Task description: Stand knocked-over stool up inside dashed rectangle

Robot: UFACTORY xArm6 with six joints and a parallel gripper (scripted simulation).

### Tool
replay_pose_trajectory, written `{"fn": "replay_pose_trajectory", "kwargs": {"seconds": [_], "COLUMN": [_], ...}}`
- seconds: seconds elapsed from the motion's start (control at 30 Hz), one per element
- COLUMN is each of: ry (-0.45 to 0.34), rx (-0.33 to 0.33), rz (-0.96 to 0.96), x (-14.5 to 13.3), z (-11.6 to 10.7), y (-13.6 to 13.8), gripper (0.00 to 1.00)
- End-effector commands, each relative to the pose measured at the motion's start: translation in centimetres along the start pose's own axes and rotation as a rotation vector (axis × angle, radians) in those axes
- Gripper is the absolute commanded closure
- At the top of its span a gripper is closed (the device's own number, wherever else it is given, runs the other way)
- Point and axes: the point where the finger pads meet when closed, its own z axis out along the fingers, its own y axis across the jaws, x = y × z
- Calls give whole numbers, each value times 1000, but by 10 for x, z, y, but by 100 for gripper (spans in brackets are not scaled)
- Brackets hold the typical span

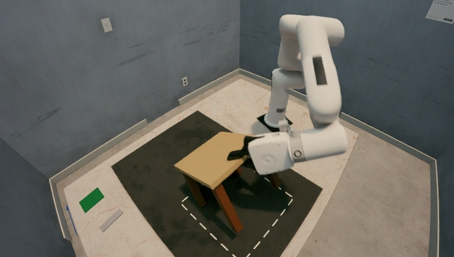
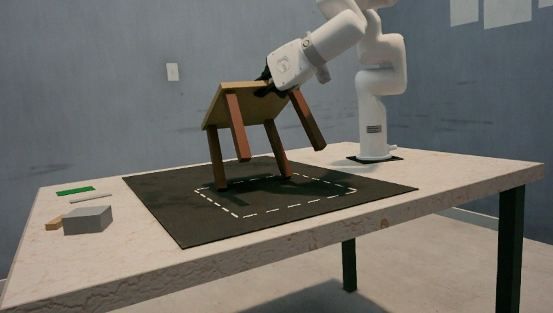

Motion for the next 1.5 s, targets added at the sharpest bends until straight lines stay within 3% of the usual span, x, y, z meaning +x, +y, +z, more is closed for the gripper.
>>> {"fn": "replay_pose_trajectory", "kwargs": {"seconds": [0.0,0.8,1.47], "ry": [4,4,5], "rx": [57,240,300], "rz": [-28,-135,-170], "x": [-7,-24,-28], "z": [-10,-38,-45], "y": [12,62,80], "gripper": [79,79,79]}}
